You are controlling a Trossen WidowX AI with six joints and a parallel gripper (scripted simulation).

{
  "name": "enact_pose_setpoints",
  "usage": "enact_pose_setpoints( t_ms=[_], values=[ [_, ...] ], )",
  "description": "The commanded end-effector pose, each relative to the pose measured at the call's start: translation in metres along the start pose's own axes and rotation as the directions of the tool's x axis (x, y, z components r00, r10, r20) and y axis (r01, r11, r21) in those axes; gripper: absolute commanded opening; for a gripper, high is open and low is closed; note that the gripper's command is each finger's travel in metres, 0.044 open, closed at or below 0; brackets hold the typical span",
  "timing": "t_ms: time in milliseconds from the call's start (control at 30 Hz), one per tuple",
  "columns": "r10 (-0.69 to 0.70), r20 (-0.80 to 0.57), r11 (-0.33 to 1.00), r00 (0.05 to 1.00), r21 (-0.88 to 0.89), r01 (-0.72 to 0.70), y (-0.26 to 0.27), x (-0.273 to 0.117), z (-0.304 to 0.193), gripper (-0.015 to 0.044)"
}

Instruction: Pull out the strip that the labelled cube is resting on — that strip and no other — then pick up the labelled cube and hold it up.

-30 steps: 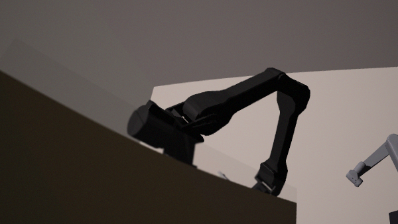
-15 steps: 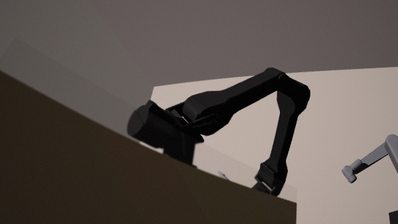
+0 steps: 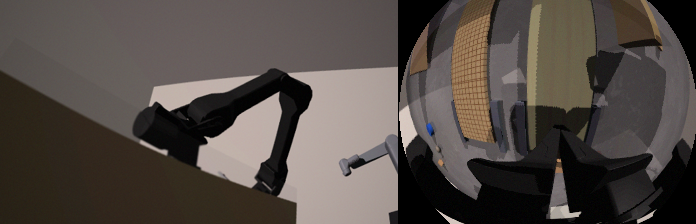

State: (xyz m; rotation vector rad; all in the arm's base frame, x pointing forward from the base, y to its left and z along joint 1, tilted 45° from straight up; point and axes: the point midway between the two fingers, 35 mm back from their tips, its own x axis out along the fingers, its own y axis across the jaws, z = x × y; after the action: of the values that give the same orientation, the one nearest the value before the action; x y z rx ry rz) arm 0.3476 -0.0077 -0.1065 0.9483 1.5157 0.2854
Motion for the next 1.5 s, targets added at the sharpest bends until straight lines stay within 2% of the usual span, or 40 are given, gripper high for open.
enact_pose_setpoints(
  t_ms=[0,1467],
  values=[
    [0.001,-0.015,1.000,1.000,0.012,-0.001,0.000,0.003,-0.012,0.0000],
    [0.001,-0.018,1.000,1.000,0.015,-0.001,0.001,0.005,-0.078,0.0000]
  ],
)
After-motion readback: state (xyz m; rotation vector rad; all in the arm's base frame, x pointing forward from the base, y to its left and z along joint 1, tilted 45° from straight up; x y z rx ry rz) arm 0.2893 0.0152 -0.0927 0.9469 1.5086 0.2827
